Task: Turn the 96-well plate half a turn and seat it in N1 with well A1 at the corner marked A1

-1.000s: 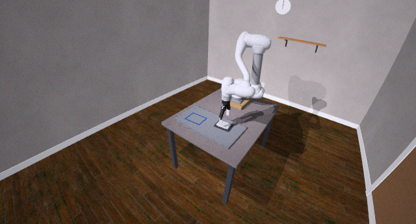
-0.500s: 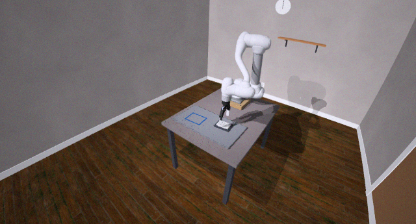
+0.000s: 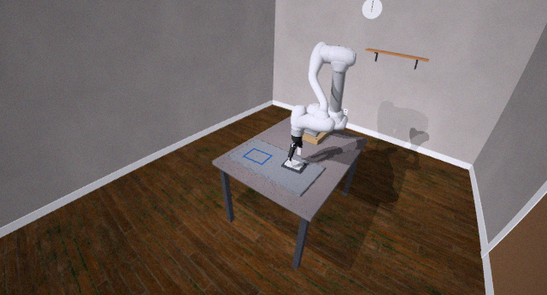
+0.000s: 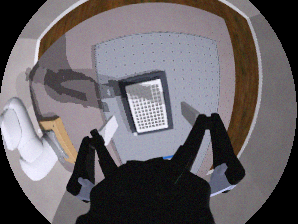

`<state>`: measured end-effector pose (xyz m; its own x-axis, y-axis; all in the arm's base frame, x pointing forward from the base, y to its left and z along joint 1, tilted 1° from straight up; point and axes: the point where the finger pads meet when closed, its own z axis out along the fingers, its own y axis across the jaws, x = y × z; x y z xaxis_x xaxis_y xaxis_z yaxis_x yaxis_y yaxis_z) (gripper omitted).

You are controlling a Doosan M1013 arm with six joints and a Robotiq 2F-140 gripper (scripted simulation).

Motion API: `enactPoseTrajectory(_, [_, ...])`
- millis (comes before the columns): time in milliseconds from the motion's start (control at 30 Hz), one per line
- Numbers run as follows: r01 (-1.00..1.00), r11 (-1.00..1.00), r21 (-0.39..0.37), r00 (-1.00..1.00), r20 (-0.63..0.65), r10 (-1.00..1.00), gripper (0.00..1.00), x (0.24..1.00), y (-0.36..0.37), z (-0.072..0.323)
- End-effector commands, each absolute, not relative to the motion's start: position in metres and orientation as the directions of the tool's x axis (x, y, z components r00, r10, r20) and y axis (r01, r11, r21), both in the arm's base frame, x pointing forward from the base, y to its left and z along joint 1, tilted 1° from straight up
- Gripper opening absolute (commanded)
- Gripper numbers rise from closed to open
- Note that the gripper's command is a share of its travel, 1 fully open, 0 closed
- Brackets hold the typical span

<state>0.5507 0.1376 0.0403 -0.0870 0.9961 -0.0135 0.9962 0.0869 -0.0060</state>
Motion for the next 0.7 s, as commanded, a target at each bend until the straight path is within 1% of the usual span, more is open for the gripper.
enactPoseTrajectory(0, [0.996,0.087,-0.006,-0.087,-0.013,0.996,1.00,0.551,0.138,0.036])
enactPoseTrajectory(667, [0.996,0.087,-0.006,-0.087,-0.013,0.996,1.00,0.551,0.137,0.006])
